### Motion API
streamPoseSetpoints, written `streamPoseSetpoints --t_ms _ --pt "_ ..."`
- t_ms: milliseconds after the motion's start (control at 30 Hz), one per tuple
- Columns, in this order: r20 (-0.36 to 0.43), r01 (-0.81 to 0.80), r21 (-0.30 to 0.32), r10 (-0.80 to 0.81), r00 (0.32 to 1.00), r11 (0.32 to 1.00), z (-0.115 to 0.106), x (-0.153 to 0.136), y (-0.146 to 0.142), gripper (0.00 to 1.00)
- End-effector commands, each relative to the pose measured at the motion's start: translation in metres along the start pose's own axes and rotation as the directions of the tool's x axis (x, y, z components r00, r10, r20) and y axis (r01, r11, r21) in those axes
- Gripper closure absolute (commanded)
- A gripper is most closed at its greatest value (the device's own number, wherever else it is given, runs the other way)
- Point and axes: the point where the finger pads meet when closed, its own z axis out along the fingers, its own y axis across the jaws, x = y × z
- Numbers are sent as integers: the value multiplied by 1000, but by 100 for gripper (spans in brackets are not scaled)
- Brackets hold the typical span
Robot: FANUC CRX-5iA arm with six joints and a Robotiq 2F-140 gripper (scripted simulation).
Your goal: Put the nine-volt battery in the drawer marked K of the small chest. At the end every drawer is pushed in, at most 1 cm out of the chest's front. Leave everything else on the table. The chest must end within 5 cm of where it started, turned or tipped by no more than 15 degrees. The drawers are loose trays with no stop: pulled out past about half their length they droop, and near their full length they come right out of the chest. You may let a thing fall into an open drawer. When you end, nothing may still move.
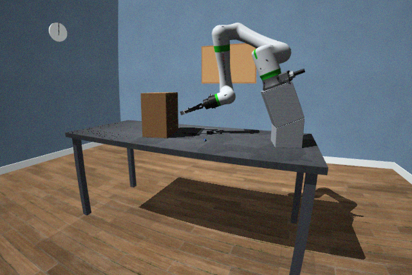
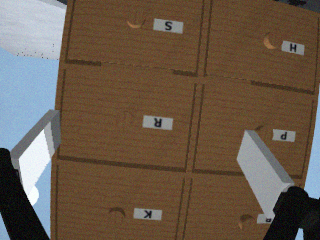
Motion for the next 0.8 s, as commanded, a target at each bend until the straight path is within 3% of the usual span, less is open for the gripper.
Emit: streamPoseSetpoints --t_ms 0,767 --pt "0 0 0 0 1000 1000 2 5 0 0" --pt "0 0 0 0 1000 1000 30 82 0 0"
